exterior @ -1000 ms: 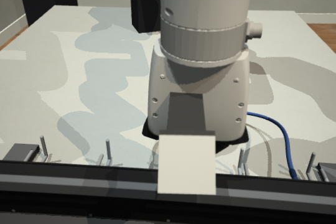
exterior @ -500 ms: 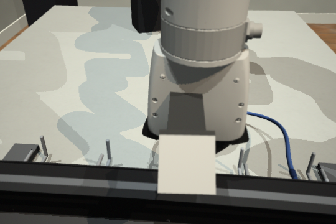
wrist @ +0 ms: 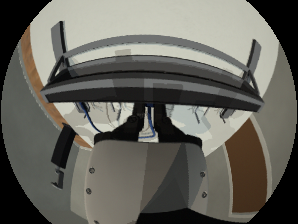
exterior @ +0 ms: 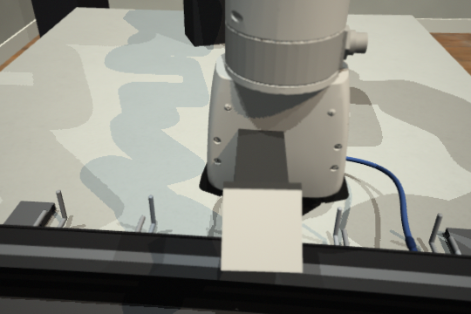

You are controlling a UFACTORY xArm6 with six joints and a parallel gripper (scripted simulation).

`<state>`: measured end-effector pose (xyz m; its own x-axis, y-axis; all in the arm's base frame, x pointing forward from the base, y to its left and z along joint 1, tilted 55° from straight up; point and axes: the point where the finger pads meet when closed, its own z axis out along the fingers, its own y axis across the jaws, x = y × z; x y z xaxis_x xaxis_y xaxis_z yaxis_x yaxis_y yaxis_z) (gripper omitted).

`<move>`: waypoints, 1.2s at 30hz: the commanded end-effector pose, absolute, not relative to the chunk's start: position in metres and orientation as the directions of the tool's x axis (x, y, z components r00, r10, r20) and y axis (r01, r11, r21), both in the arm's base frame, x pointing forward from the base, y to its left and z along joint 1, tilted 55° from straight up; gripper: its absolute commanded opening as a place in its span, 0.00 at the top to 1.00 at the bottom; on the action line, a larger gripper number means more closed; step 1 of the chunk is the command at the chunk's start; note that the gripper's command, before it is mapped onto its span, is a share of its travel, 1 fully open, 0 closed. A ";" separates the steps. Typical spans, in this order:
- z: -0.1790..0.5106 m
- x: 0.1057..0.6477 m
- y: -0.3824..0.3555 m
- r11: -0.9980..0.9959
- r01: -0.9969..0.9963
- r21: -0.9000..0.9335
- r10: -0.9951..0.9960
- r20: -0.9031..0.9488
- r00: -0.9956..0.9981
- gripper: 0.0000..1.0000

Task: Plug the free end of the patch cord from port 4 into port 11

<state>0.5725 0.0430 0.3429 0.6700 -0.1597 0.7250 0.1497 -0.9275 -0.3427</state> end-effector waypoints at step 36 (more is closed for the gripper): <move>0.344 0.573 0.043 -0.927 0.150 -0.342 -0.160 0.726 0.668 0.62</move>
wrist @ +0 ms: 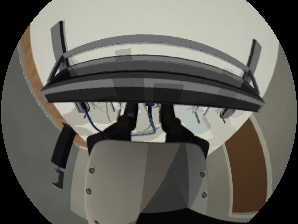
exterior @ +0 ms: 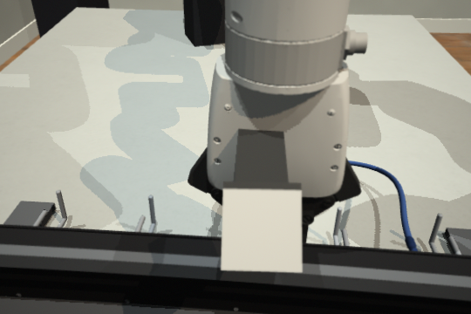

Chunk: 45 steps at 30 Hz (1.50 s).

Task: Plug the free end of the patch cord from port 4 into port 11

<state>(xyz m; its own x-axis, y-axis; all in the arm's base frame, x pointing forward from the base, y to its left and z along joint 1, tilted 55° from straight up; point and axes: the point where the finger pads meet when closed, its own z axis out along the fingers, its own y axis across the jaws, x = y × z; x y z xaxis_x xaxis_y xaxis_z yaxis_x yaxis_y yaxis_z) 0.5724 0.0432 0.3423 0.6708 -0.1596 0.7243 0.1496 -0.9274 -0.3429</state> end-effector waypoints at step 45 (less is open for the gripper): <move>0.380 0.526 0.022 -0.927 0.150 -0.342 -0.160 0.727 0.668 0.62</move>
<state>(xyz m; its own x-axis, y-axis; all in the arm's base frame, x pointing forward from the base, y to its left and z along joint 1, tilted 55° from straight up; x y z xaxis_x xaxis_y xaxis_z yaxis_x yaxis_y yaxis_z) 0.5291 0.0236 0.3764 0.6694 -0.1600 0.7255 0.1497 -0.9275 -0.3426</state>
